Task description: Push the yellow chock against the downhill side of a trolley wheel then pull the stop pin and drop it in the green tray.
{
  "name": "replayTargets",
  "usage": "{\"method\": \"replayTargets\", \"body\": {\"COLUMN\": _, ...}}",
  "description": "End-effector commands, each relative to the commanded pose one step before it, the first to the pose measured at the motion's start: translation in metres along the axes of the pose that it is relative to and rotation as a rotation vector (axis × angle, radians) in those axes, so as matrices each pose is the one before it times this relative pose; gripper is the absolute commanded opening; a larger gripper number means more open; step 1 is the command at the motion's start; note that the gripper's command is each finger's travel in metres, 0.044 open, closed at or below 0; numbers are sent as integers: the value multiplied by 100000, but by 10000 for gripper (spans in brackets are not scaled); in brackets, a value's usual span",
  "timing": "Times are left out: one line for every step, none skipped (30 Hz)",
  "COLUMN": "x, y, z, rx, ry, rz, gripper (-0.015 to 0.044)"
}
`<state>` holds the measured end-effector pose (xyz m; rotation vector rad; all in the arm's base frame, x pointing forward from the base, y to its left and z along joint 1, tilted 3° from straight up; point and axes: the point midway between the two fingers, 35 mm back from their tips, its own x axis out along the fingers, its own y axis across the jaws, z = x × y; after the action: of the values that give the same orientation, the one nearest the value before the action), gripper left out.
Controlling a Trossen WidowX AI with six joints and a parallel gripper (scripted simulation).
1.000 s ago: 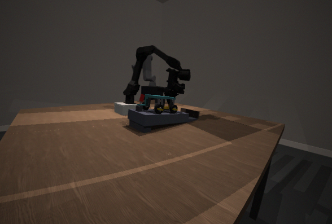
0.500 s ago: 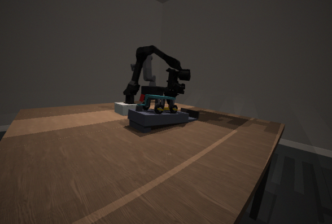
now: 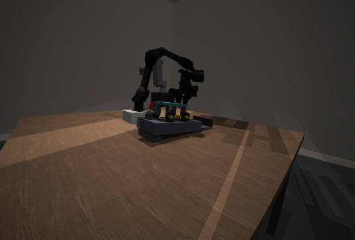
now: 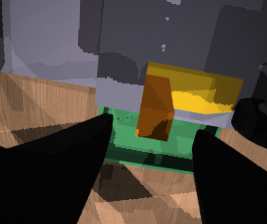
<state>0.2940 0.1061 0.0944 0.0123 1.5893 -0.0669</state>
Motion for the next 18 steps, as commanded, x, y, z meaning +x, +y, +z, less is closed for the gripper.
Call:
{"method": "replayTargets", "body": {"x": -1473, "y": -1, "z": 116, "rx": 553, "ry": -1342, "rz": -140, "gripper": 190}}
{"method": "replayTargets", "body": {"x": -291, "y": 6, "z": 7, "rx": 0, "ry": -1, "rz": 1, "gripper": 190}}
{"method": "replayTargets", "body": {"x": -292, "y": 4, "z": 17, "rx": 0, "ry": -2, "rz": 2, "gripper": 190}}
{"method": "replayTargets", "body": {"x": -284, "y": 3, "z": 13, "rx": 0, "ry": -2, "rz": 1, "gripper": 190}}
{"method": "replayTargets", "body": {"x": -293, "y": 2, "z": 27, "rx": 0, "ry": -3, "rz": 1, "gripper": 190}}
{"method": "replayTargets", "body": {"x": -281, "y": 1, "z": 23, "rx": 0, "ry": -3, "rz": 1, "gripper": 190}}
{"method": "replayTargets", "body": {"x": -258, "y": 0, "z": 34, "rx": 0, "ry": -3, "rz": 1, "gripper": 190}}
{"method": "replayTargets", "body": {"x": -228, "y": -1, "z": 28, "rx": 0, "ry": -3, "rz": 1, "gripper": 190}}
{"method": "replayTargets", "body": {"x": -137, "y": -1, "z": 16, "rx": 0, "ry": -2, "rz": 0, "gripper": 190}}
{"method": "replayTargets", "body": {"x": 917, "y": 41, "z": -179, "rx": -577, "ry": 989, "rz": 239, "gripper": 216}}
{"method": "replayTargets", "body": {"x": 0, "y": 0, "z": 0, "rx": 0, "ry": 0, "rz": 0, "gripper": 242}}
{"method": "replayTargets", "body": {"x": 0, "y": 0, "z": 0, "rx": 0, "ry": 0, "rz": 0, "gripper": 269}}
{"method": "replayTargets", "body": {"x": 0, "y": 0, "z": 0, "rx": 0, "ry": 0, "rz": 0, "gripper": 295}}
{"method": "replayTargets", "body": {"x": -40, "y": -50, "z": 42, "rx": -367, "ry": -129, "rz": 74, "gripper": 269}}
{"method": "replayTargets", "body": {"x": -121, "y": -152, "z": 124, "rx": -1102, "ry": -390, "rz": 217, "gripper": 242}}
{"method": "replayTargets", "body": {"x": -203, "y": -258, "z": 201, "rx": -1837, "ry": -661, "rz": 341, "gripper": 216}}
{"method": "replayTargets", "body": {"x": -285, "y": -371, "z": 271, "rx": -2571, "ry": -945, "rz": 433, "gripper": 190}}
{"method": "replayTargets", "body": {"x": -337, "y": -451, "z": 301, "rx": -3029, "ry": -1141, "rz": 443, "gripper": 190}}
